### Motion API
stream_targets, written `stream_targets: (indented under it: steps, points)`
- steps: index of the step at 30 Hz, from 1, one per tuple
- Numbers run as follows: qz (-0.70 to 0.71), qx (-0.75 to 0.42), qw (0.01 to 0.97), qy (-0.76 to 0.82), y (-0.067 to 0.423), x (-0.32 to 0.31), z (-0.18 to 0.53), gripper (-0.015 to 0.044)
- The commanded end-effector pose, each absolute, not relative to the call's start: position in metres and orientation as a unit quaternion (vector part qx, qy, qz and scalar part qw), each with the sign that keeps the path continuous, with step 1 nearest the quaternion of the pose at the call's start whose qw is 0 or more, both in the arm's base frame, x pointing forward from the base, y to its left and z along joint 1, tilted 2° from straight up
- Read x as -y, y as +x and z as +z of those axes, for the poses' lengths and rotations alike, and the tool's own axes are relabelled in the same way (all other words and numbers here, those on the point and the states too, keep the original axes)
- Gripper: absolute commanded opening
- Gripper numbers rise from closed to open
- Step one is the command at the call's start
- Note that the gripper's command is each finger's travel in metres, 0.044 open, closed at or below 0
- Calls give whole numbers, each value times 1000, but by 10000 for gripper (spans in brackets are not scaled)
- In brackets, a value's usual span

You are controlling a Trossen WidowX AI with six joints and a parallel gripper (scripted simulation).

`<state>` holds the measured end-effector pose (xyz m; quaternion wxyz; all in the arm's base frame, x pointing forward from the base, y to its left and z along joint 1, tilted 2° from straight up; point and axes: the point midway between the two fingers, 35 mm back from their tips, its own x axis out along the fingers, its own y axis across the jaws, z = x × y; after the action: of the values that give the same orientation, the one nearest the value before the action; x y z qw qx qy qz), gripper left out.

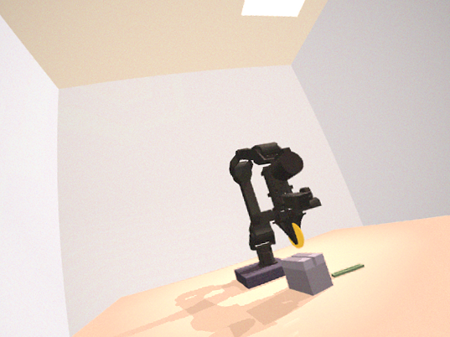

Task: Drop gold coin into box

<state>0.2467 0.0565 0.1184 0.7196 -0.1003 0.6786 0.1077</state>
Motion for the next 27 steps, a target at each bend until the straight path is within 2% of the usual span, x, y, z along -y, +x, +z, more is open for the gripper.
stream_targets:
  steps: [1,27]
  points:
    - [109,-678,719,-103,245,-54,117,0]
    - [109,-678,720,-102,244,-52,112,0]
